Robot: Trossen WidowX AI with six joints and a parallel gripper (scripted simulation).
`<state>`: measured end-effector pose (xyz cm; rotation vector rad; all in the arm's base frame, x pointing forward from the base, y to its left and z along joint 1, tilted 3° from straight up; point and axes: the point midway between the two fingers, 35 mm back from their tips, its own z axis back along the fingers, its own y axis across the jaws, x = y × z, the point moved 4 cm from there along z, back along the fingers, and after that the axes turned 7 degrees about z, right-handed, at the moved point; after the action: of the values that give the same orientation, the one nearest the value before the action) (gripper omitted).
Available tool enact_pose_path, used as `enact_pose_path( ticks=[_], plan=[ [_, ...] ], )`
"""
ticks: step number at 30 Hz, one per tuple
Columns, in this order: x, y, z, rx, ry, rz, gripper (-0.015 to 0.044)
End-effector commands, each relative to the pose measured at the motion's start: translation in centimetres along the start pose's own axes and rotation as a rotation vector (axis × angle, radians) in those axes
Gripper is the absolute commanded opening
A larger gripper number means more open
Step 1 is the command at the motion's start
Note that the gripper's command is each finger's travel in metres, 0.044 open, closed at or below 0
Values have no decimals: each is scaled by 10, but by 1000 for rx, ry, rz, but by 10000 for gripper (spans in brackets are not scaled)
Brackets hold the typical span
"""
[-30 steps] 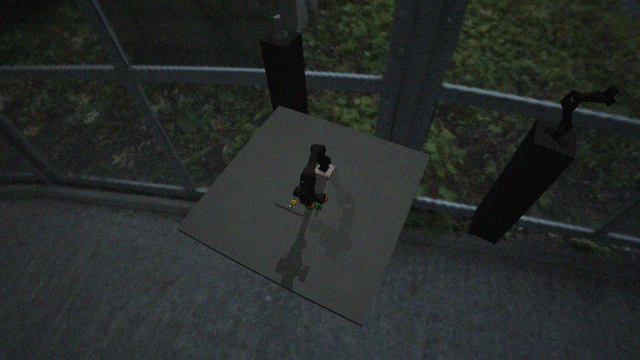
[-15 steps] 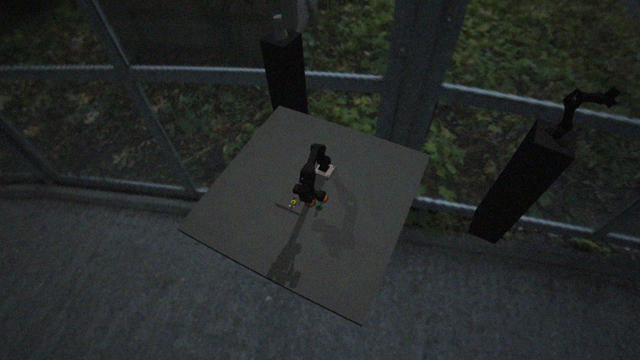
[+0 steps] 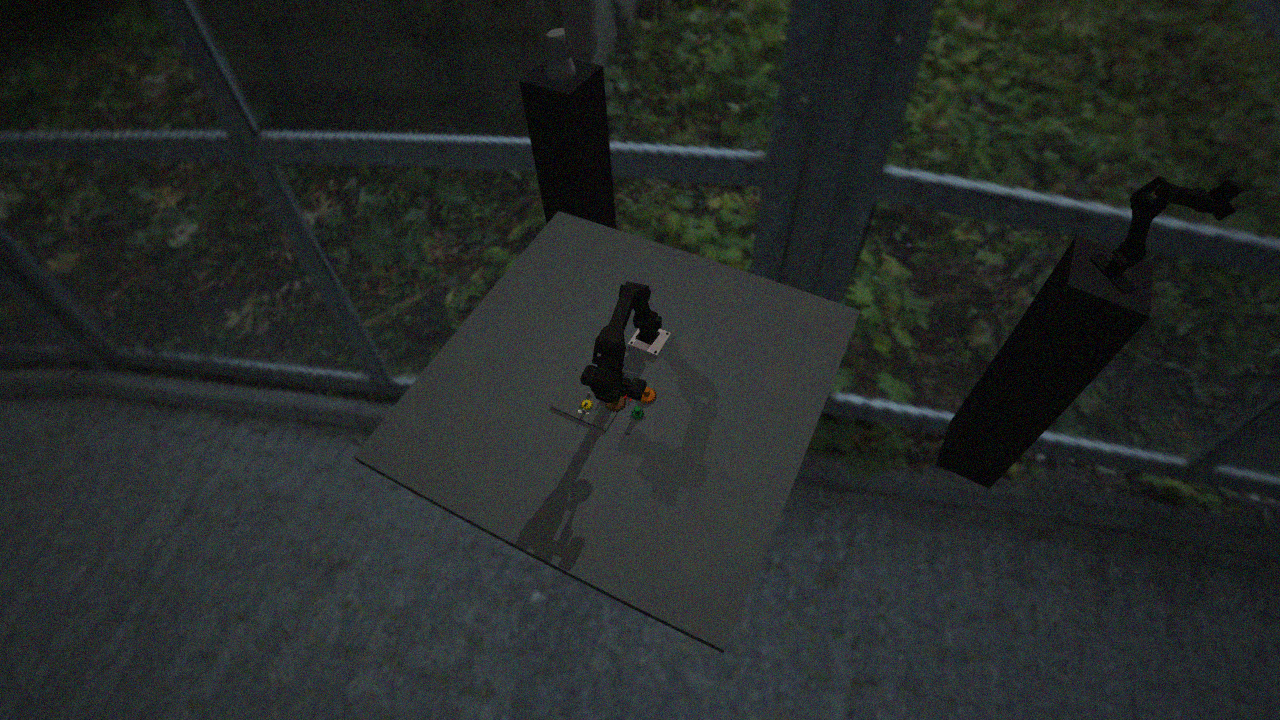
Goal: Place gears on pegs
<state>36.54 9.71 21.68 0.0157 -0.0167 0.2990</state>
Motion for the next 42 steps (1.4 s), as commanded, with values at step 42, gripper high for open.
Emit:
enact_pose_path(
  ticks=[42],
  plan=[
    [-44,-49,-29,-10,22,3,0]
  ],
)
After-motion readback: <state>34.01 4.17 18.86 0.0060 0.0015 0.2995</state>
